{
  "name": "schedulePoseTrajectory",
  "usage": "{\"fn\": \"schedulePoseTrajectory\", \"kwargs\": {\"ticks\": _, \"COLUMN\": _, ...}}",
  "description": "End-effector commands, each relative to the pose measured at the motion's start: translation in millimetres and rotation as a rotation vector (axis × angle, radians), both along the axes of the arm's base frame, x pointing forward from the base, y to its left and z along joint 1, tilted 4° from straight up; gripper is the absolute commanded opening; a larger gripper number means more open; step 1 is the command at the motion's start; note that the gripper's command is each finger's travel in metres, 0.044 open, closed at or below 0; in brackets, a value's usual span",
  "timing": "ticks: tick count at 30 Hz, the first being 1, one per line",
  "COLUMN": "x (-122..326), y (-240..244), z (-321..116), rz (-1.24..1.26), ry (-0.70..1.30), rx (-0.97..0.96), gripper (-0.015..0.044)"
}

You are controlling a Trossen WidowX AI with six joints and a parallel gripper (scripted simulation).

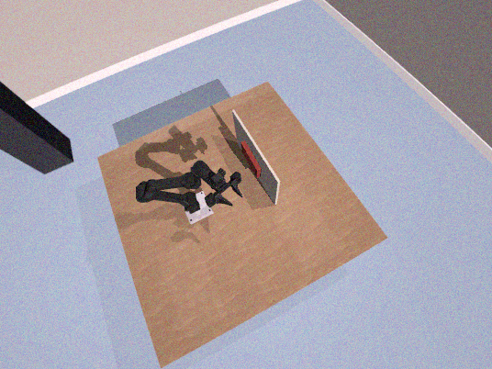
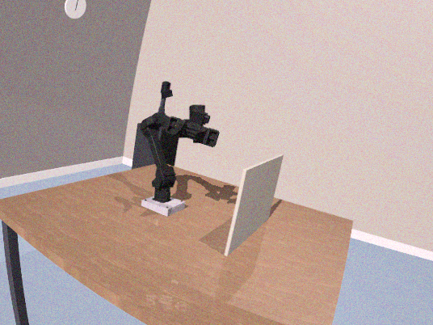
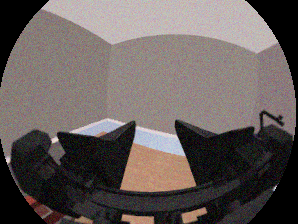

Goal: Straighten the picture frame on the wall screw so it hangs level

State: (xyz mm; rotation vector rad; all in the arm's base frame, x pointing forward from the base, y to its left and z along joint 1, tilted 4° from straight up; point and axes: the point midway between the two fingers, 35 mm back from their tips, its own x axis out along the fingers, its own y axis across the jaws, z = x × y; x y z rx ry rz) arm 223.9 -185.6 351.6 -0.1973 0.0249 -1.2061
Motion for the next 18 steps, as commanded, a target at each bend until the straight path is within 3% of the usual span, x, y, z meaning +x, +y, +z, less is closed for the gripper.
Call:
{"fn": "schedulePoseTrajectory", "kwargs": {"ticks": 1, "x": 5.4, "y": 71.3, "z": -24.5, "rz": 0.338, "ry": -0.382, "rx": 0.266, "gripper": 0.0260}}
{"fn": "schedulePoseTrajectory", "kwargs": {"ticks": 10, "x": -10.0, "y": 154.6, "z": -64.8, "rz": 0.712, "ry": -0.797, "rx": 0.839, "gripper": 0.0260}}
{"fn": "schedulePoseTrajectory", "kwargs": {"ticks": 18, "x": -33.8, "y": 210.9, "z": -107.7, "rz": 0.856, "ry": -0.984, "rx": 1.478, "gripper": 0.0260}}
